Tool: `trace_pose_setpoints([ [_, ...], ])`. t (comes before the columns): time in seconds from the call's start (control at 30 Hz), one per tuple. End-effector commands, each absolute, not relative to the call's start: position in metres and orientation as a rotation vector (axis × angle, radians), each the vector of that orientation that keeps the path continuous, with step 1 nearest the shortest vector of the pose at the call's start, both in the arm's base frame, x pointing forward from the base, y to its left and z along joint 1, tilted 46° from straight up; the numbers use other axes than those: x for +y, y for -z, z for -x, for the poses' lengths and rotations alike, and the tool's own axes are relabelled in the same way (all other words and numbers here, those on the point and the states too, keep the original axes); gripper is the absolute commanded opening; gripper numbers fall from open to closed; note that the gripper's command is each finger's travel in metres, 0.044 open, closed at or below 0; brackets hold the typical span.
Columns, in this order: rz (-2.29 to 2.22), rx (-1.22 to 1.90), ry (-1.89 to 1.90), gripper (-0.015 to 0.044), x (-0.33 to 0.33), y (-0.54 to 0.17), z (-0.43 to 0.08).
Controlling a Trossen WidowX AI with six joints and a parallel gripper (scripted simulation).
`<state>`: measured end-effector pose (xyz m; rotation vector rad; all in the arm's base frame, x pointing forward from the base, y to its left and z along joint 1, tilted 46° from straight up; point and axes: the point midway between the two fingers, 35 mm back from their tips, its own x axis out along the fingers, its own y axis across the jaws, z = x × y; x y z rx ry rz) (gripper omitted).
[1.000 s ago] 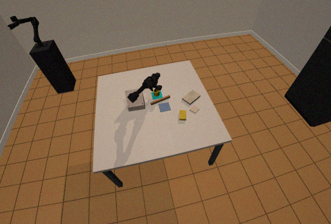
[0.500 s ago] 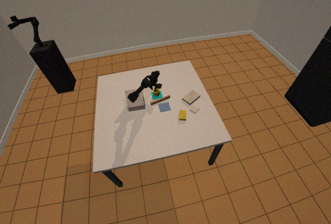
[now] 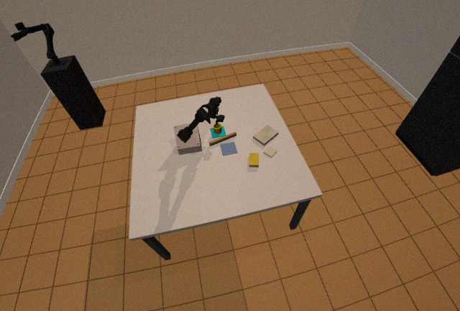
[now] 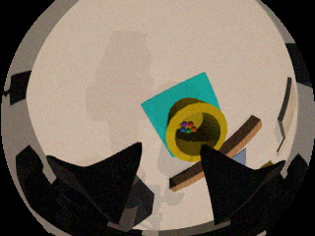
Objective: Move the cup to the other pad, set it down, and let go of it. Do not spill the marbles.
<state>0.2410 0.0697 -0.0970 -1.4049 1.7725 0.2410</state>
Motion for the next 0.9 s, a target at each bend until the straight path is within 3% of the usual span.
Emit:
trace_pose_setpoints([
  [0.0,1.409,1.774,-0.243,0.0357,0.069,0.098,-0.241],
  [0.13,1.407,1.773,-0.243,0.044,0.075,0.092,-0.242],
  [0.87,1.408,1.765,-0.247,0.044,0.114,0.055,-0.24],
])
